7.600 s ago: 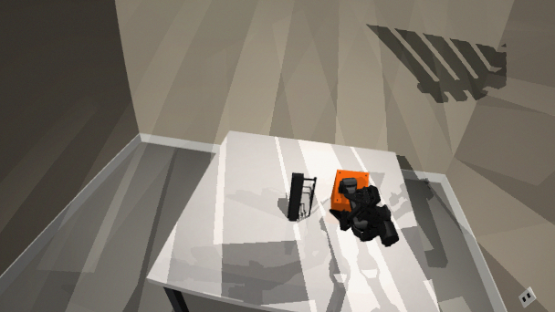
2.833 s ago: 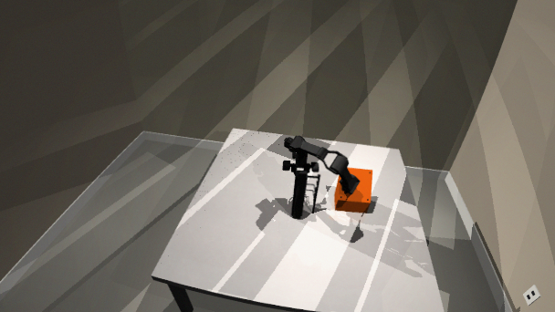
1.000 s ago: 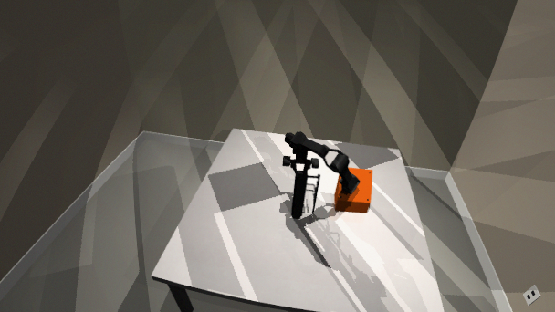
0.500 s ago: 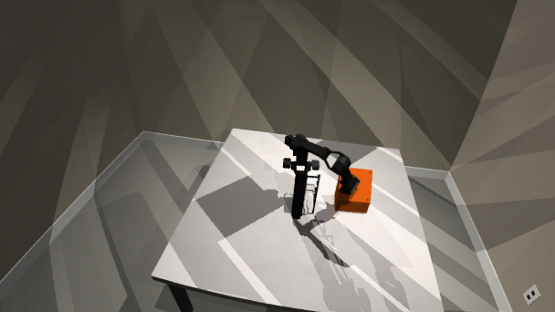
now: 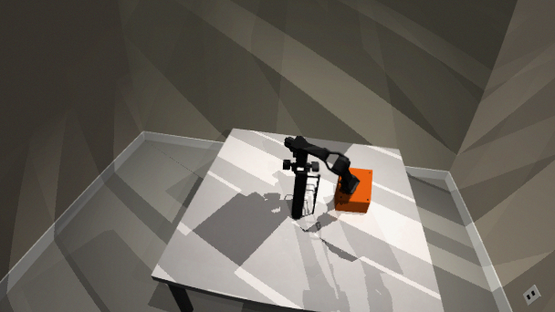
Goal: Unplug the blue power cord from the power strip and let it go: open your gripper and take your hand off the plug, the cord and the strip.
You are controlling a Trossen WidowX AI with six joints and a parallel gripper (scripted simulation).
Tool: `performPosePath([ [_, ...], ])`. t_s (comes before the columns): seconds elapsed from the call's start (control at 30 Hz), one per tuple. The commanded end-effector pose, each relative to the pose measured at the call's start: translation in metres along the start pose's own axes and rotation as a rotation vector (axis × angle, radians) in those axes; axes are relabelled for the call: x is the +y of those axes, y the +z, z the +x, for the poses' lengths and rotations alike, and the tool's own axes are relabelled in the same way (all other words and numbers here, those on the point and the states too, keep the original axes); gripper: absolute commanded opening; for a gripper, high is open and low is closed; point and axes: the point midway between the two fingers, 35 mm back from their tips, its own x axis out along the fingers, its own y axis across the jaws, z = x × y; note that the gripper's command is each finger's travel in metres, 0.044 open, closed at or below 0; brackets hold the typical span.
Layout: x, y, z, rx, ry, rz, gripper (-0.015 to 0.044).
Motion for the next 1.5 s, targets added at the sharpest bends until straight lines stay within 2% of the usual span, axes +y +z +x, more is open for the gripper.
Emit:
performPosePath([
  [0.0, 0.000, 0.000, 0.000, 0.000, 0.000, 0.001, 0.0042],
  [0.23, 0.000, 0.000, 0.000, 0.000, 0.000, 0.001, 0.0000],
  [0.9, 0.002, 0.030, -0.002, -0.002, 0.001, 0.003, 0.0000],
  [1.33, 0.001, 0.024, 0.000, 0.005, 0.000, 0.005, 0.0341],
  [1.47, 0.002, 0.044, -0.005, 0.003, 0.001, 0.005, 0.0440],
])
